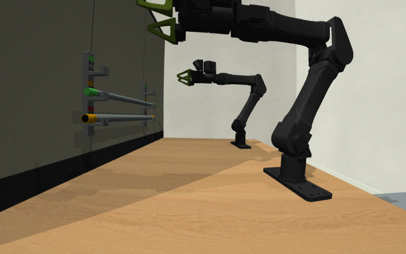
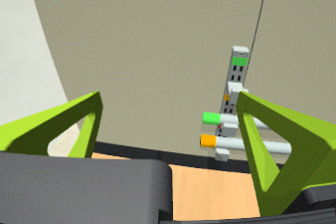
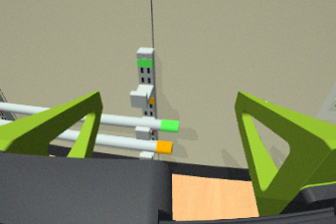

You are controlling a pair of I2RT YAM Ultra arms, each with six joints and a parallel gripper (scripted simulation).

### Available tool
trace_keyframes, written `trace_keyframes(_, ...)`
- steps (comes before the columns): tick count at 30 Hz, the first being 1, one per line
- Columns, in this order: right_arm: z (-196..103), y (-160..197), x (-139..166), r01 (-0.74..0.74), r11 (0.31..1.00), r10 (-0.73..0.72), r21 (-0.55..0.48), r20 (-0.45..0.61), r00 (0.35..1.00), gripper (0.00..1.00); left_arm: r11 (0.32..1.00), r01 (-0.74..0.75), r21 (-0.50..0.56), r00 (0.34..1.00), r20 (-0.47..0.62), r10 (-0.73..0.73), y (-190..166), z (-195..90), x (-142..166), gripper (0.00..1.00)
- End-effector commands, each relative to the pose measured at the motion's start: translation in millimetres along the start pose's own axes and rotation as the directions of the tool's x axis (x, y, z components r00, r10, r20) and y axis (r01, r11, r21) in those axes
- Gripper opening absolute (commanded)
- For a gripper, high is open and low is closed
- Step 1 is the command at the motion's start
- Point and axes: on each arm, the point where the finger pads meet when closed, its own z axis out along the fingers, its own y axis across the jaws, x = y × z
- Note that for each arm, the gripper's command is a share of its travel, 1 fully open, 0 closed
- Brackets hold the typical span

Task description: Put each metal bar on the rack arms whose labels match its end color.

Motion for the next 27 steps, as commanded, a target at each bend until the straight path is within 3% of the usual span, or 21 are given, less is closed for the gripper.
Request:
trace_keyframes(1,-1,0,-5,0.0,1.0,0.0,0.0,0.012,1.0,1.0,1.0,0.0,0.0,1.0,0.013,0.0,0,-1,-5,1.0)
trace_keyframes(17,-1,0,-5,0.0,1.0,0.0,0.0,0.012,1.0,1.0,1.0,0.0,0.0,1.0,0.013,0.0,0,-1,-5,1.0)
trace_keyframes(27,0,10,11,0.121,0.993,-0.121,0.008,-0.008,0.993,1.0,0.993,-0.121,0.008,0.993,0.011,0.121,-12,-1,11,1.0)
